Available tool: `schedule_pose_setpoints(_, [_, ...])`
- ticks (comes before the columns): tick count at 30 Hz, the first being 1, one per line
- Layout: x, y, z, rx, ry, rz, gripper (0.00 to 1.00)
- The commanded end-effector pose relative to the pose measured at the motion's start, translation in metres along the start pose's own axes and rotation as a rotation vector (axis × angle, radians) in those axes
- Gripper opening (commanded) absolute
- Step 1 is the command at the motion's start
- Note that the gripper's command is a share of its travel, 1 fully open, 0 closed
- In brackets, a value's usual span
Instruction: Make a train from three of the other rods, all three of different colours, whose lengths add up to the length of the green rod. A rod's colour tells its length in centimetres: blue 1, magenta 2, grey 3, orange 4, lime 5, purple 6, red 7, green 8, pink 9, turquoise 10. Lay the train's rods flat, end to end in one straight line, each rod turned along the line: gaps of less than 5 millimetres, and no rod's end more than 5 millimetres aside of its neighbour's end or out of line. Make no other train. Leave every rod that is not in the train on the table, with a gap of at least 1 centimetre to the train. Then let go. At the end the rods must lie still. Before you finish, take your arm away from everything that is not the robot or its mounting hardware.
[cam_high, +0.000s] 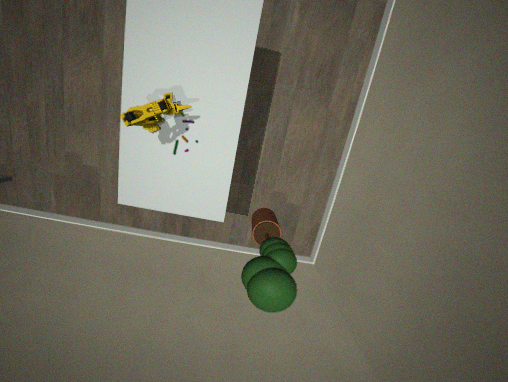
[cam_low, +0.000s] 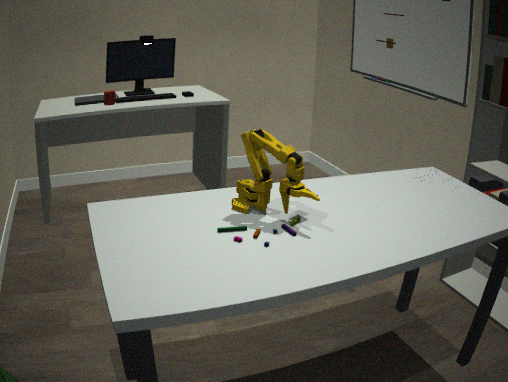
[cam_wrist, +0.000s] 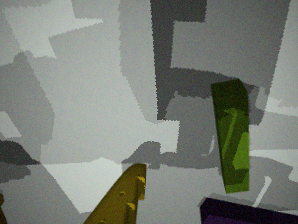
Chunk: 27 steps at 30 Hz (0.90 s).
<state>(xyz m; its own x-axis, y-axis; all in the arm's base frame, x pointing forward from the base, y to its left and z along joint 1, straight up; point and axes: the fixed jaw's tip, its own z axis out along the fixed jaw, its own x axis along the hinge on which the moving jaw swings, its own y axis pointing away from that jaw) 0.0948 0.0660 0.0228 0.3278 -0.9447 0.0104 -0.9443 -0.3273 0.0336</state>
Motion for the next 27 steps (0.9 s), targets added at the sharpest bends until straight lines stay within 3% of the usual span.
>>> schedule_pose_setpoints(1, [-0.004,-0.016,-0.012,0.106,-0.029,-0.022,1.0])
schedule_pose_setpoints(8, [-0.006,-0.022,-0.016,0.144,-0.037,-0.04,1.0])
schedule_pose_setpoints(9, [-0.002,-0.006,-0.005,0.043,-0.012,-0.027,1.0])
schedule_pose_setpoints(25, [-0.004,-0.017,-0.015,0.111,-0.027,-0.072,1.0])
schedule_pose_setpoints(26, [-0.001,-0.004,-0.004,0.03,-0.009,-0.059,1.0])
schedule_pose_setpoints(27, [-0.001,-0.005,-0.005,0.038,-0.01,-0.062,1.0])
